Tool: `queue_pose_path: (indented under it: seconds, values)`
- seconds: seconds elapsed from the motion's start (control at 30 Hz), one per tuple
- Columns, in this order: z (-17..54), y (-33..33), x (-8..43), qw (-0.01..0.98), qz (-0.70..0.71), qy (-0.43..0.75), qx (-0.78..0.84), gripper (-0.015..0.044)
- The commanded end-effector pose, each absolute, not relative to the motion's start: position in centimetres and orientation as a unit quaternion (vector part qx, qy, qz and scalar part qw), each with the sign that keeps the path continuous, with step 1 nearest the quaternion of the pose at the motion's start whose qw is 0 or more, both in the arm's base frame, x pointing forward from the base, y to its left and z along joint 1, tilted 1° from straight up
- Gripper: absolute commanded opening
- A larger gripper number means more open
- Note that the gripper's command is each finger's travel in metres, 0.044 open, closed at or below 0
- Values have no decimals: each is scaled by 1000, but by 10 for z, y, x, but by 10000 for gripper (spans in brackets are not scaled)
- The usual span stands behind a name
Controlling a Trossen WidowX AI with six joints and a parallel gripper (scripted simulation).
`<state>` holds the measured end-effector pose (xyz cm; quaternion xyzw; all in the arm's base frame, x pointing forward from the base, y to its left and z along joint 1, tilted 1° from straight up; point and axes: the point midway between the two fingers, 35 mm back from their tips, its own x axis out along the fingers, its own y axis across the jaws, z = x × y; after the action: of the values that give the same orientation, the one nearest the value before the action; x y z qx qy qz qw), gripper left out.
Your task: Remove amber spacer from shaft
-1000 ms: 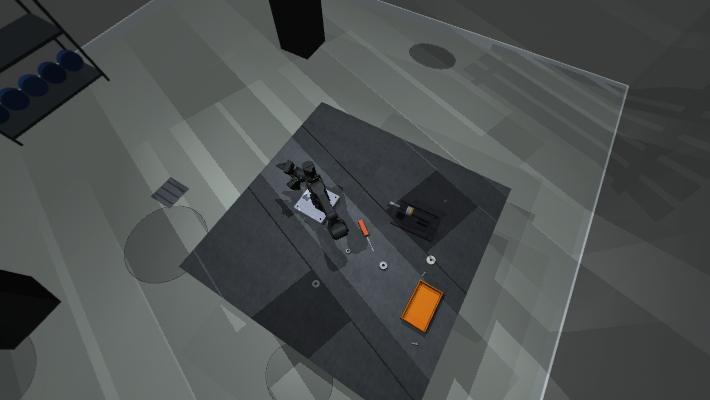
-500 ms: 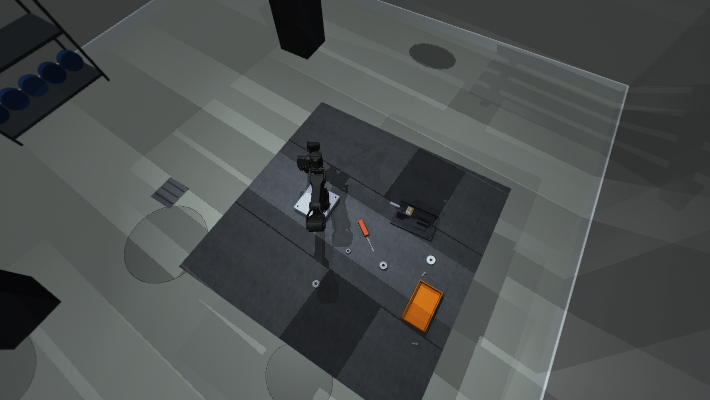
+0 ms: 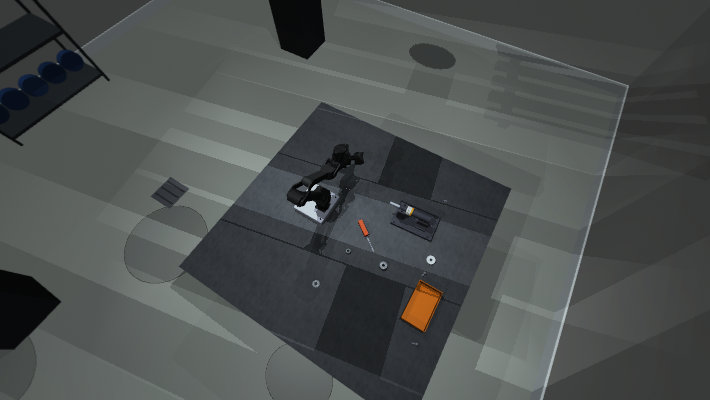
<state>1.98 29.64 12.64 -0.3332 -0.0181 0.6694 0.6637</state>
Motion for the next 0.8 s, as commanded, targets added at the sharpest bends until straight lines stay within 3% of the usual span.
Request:
queue_pose_path:
  seconds: [0.0,0.3,0.5,0.77]
  values:
    - [118,296,85,766,565,82,-295,440]
    - [96,255,210,908,307,220,-179,440]
    - [79,190,285,965,58,256,-27,440]
    - [77,180,293,967,28,254,-9,440]
